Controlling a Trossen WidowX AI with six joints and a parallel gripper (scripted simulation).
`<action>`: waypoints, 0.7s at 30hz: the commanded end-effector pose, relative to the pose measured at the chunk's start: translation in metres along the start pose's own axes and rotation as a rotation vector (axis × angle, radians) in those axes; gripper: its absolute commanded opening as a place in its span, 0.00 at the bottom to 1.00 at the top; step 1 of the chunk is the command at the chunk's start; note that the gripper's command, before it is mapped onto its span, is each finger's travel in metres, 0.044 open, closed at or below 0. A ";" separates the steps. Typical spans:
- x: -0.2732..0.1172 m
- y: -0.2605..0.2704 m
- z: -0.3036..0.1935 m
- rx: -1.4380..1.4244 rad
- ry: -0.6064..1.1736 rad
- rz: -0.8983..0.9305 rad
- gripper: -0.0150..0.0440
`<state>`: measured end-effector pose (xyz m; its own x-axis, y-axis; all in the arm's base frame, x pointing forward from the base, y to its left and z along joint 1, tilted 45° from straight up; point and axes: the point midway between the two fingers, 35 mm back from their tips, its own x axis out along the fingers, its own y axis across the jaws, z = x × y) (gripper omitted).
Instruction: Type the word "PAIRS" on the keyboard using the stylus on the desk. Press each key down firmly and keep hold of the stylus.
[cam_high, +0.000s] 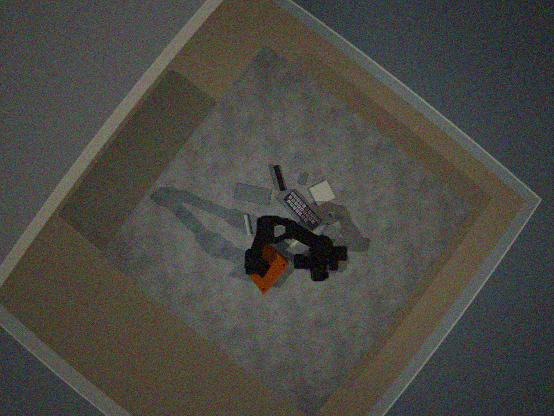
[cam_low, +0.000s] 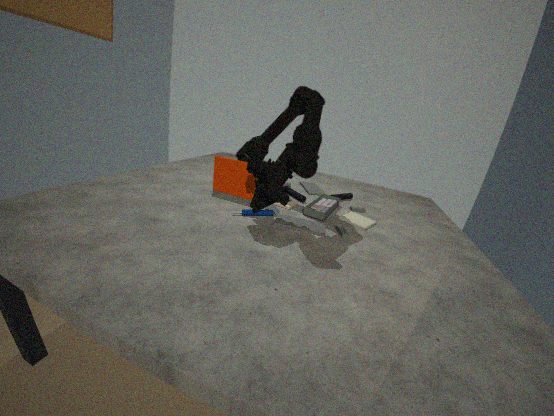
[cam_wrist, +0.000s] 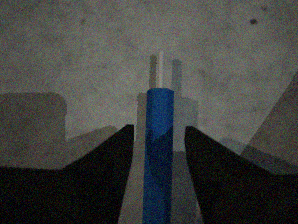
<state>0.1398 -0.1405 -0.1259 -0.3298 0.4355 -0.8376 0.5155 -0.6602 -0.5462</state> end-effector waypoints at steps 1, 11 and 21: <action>0.004 0.000 -0.002 0.003 0.003 -0.005 0.51; 0.010 -0.001 -0.005 0.003 0.003 -0.005 0.51; 0.009 0.000 -0.005 0.000 0.000 -0.002 0.46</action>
<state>0.1406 -0.1327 -0.1337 -0.3310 0.4372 -0.8362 0.5150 -0.6589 -0.5484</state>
